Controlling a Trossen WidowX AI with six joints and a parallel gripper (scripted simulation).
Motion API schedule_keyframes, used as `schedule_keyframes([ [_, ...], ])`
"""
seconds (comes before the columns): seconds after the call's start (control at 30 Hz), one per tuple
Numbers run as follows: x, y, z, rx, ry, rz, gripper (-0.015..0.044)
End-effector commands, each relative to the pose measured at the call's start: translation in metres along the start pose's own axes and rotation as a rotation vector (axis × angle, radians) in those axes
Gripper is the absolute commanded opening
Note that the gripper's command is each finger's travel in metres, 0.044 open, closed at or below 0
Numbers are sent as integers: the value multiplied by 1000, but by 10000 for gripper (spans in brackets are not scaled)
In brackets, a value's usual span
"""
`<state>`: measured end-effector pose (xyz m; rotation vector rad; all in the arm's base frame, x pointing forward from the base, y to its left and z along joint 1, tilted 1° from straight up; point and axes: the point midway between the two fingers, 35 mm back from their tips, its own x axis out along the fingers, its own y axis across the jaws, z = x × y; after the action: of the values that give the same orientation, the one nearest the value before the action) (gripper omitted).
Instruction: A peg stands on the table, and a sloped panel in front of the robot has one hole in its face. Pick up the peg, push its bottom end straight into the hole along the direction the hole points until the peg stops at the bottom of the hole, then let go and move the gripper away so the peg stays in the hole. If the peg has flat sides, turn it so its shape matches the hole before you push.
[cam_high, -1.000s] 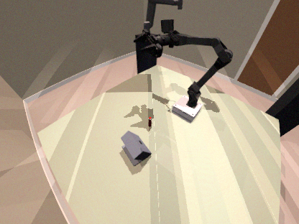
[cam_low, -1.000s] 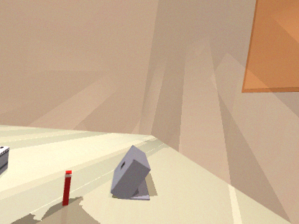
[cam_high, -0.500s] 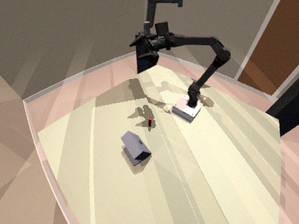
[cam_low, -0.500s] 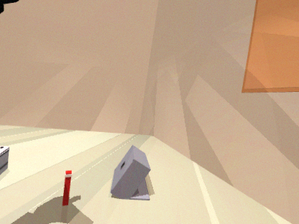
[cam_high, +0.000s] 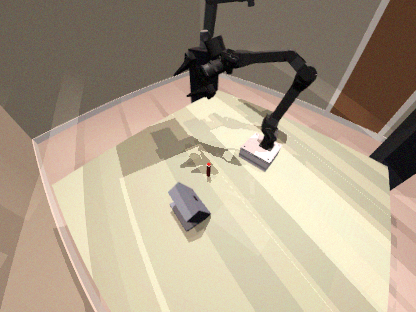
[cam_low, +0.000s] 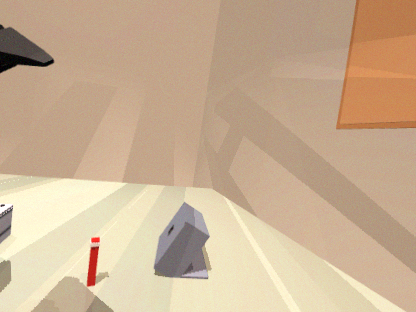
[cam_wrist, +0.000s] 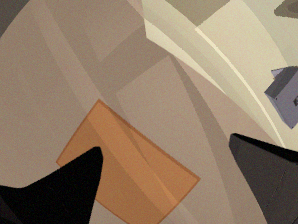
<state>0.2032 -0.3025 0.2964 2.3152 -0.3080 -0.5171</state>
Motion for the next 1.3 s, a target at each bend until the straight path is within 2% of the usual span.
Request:
schedule_keyframes([
  [0.0, 9, -5, 2, -69, -19, -29, 440],
  [0.63, 51, -54, 9, -461, -71, -239, 440],
  [1.27, 80, -110, 13, -894, -30, -503, 440],
])
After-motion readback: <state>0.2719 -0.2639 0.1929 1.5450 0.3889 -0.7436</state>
